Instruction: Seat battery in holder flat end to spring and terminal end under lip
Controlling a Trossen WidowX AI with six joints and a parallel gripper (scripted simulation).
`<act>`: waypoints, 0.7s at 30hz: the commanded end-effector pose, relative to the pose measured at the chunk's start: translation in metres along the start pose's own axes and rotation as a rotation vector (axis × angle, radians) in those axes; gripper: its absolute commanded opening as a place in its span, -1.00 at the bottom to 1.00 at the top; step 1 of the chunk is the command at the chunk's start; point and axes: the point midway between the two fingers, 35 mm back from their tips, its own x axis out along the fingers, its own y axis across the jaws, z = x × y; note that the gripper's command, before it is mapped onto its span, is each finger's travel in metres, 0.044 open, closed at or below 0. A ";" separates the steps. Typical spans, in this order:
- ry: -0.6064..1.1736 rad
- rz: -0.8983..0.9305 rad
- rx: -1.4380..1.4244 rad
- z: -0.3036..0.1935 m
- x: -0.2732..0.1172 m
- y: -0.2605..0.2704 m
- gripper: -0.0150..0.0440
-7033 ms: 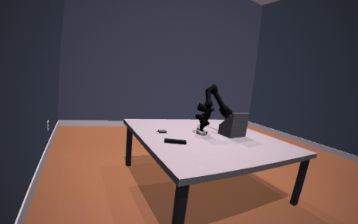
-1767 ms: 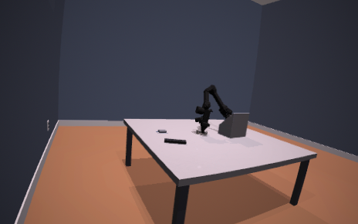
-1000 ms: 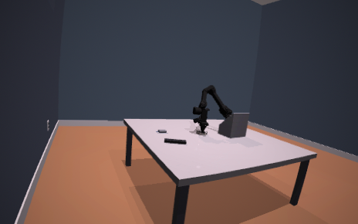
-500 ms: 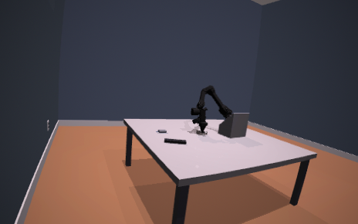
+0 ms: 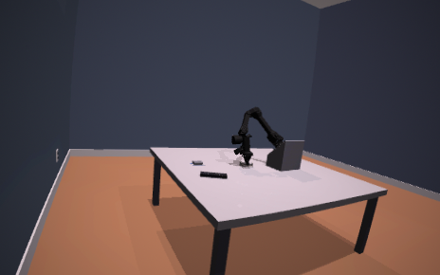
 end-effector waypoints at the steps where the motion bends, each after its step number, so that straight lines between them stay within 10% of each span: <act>1: 0.013 -0.001 -0.002 -0.001 0.001 -0.001 -0.27; 21: 0.004 0.002 0.001 0.012 -0.003 -0.001 -0.27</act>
